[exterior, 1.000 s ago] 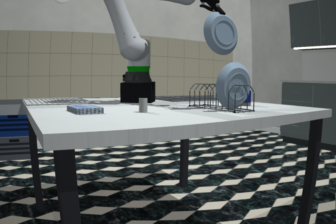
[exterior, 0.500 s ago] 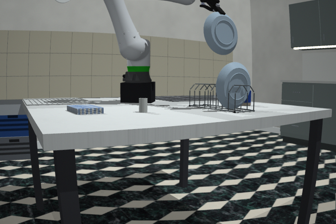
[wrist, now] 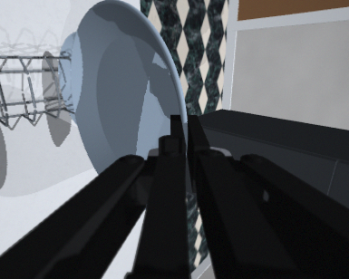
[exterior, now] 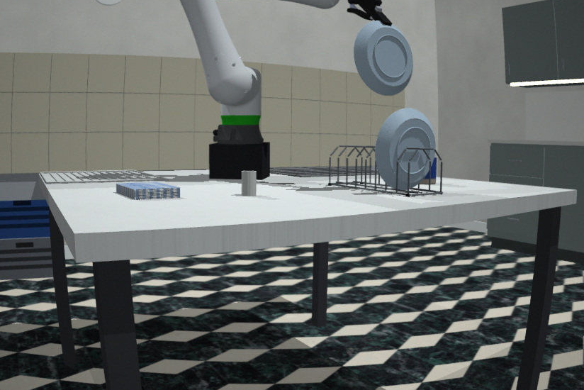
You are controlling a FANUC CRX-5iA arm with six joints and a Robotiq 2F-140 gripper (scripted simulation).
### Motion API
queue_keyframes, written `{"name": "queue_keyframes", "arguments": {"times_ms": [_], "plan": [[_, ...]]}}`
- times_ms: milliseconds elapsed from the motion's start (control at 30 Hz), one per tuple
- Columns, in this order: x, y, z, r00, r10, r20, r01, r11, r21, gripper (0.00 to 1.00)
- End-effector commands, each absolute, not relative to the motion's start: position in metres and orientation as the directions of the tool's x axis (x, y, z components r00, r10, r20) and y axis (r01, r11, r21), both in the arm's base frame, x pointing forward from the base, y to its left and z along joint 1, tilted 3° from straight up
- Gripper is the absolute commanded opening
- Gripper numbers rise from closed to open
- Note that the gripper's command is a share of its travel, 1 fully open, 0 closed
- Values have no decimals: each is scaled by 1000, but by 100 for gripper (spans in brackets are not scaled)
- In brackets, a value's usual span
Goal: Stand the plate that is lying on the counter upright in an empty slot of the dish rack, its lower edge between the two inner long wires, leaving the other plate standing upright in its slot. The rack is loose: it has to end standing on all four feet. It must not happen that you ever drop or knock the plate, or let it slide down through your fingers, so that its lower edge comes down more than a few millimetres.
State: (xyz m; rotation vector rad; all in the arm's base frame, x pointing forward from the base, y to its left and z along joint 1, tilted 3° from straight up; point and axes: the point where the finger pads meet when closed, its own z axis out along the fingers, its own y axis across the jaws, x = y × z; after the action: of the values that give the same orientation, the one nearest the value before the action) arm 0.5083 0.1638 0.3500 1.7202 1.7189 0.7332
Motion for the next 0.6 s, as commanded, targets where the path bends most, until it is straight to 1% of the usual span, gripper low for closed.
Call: {"name": "queue_keyframes", "arguments": {"times_ms": [0,567], "plan": [[509,164,351,12,1000,-26,672,11,741,10],[509,164,336,12,1000,-25,681,10,732,10]]}}
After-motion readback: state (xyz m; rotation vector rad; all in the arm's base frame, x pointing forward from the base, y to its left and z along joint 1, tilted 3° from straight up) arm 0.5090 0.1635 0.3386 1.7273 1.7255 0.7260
